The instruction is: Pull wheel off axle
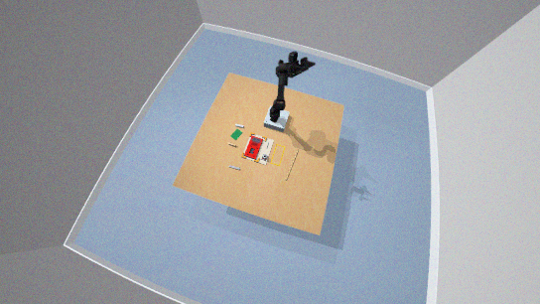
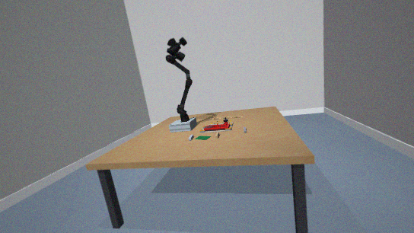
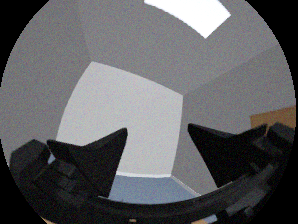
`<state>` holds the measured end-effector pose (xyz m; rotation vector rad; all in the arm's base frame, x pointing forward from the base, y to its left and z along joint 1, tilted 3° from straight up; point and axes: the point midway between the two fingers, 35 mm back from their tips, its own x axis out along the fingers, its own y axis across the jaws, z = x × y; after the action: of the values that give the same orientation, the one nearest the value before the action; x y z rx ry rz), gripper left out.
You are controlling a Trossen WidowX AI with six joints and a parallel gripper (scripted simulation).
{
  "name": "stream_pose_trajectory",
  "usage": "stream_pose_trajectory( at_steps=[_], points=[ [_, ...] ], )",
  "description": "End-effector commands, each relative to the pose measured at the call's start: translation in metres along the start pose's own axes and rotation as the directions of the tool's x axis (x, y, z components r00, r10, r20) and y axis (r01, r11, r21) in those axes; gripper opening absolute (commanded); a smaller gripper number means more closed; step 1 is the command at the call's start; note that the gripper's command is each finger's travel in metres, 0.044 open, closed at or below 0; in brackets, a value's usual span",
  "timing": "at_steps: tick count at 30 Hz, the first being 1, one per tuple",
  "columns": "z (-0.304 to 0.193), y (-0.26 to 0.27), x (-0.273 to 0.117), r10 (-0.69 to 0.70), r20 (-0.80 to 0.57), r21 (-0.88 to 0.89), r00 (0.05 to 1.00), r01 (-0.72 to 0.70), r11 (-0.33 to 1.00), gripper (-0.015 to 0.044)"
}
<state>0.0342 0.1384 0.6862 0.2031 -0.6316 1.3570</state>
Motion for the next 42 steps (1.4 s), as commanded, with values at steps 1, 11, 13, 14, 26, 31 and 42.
stream_pose_trajectory(
  at_steps=[1, 11, 13, 14, 26, 31, 42],
  points=[
    [0.000, 0.000, 0.000, 0.001, 0.001, 0.001, 1.000, -0.001, 1.000, 0.0374],
    [0.034, 0.034, -0.012, 0.110, 0.128, 0.107, 0.986, -0.124, 0.986, 0.0300],
    [0.041, 0.041, -0.015, 0.132, 0.158, 0.130, 0.979, -0.153, 0.980, 0.0300],
    [0.045, 0.044, -0.017, 0.142, 0.173, 0.141, 0.975, -0.168, 0.976, 0.0300],
    [0.097, 0.078, -0.055, 0.261, 0.381, 0.273, 0.887, -0.378, 0.885, 0.0300],
    [0.120, 0.089, -0.078, 0.301, 0.476, 0.319, 0.826, -0.481, 0.817, 0.0300],
    [0.151, 0.094, -0.121, 0.340, 0.625, 0.370, 0.703, -0.650, 0.664, 0.0300]
  ],
)
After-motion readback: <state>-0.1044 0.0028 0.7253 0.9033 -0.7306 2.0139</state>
